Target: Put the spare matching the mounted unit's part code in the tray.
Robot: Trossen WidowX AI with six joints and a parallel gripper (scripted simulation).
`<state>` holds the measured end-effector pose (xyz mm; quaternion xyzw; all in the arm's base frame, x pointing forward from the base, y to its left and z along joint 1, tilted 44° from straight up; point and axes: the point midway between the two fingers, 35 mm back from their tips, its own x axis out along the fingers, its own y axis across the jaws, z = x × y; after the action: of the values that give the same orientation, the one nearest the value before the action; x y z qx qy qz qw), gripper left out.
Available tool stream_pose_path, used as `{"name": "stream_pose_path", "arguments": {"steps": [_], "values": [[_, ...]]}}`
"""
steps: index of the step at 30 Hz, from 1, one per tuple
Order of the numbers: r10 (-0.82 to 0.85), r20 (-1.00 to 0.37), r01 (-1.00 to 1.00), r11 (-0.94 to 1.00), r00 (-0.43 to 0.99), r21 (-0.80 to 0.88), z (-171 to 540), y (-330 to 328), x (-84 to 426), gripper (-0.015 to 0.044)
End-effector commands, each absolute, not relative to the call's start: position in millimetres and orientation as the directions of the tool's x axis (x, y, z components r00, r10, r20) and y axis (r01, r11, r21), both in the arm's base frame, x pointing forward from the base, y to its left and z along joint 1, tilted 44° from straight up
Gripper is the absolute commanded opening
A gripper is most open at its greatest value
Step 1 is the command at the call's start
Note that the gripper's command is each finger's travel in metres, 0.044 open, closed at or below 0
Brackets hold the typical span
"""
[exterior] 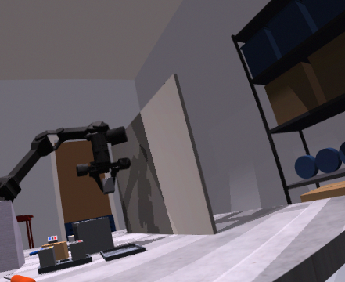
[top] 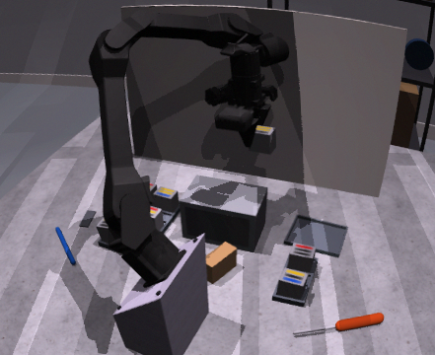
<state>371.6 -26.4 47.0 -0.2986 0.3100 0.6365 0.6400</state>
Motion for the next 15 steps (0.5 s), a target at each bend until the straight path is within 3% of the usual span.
{"name": "stream_pose_path", "arguments": {"steps": [1, 15], "values": [[0.632, -0.775, -1.0, 0.006, -0.006, 0.013, 28, -48, 374, 0.0], [0.659, -0.752, -1.0, -0.009, -0.013, 0.009, -37, -109, 367, 0.0]]}}
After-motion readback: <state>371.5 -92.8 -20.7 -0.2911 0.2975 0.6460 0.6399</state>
